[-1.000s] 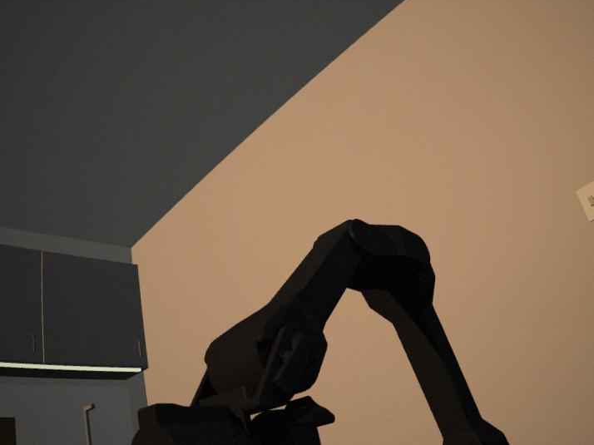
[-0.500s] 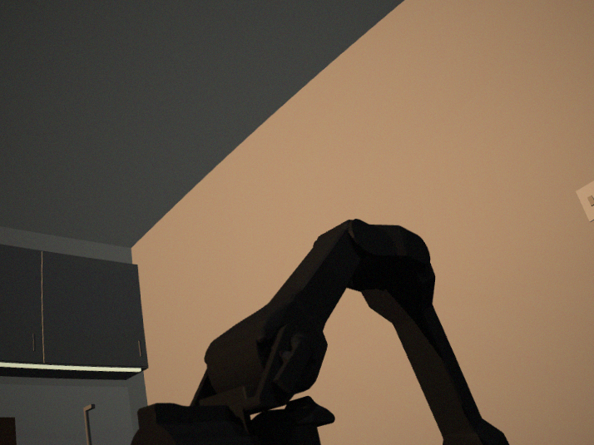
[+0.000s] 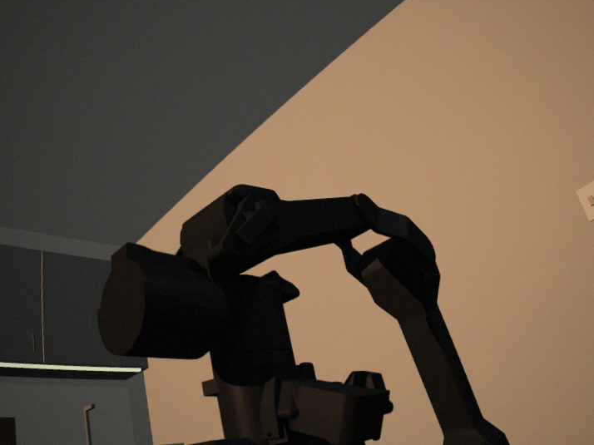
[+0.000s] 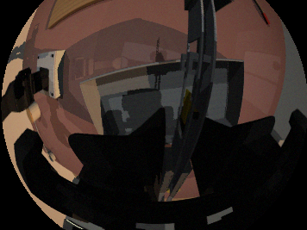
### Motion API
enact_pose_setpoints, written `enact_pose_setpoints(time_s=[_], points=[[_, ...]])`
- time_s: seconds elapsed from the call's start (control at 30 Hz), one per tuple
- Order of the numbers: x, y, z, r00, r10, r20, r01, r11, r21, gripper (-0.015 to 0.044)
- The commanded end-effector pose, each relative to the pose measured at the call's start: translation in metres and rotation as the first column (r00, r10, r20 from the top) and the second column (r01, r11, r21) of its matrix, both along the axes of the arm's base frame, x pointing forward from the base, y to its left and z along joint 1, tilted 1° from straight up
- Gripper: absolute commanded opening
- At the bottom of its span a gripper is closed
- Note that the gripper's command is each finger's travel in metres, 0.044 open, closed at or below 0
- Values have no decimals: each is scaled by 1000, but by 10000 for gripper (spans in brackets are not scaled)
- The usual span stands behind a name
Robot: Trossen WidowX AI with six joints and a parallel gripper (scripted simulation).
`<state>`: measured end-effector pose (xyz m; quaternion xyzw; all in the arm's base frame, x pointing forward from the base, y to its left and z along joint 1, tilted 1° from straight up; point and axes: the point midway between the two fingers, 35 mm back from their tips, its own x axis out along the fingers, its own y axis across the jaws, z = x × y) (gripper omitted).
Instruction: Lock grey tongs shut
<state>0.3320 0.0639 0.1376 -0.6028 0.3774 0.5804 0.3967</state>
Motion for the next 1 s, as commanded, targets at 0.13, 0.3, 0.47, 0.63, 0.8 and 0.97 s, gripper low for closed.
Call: enact_pose_setpoints(time_s=[0.13, 0.3, 0.47, 0.63, 0.8, 0.97], points=[[-7, -1, 28, 1000, 3, 2, -3, 1000, 3, -150], [-7, -1, 26, 1000, 2, 2, -2, 1000, 0, -150], [-10, 12, 26, 999, 53, 3, -53, 999, 1, -150], [-17, 38, 27, 986, 164, 3, -164, 986, -1, -150], [-27, 65, 27, 961, 277, 3, -277, 961, -3, -150], [-40, 90, 27, 922, 387, 3, -387, 922, -5, -150]])
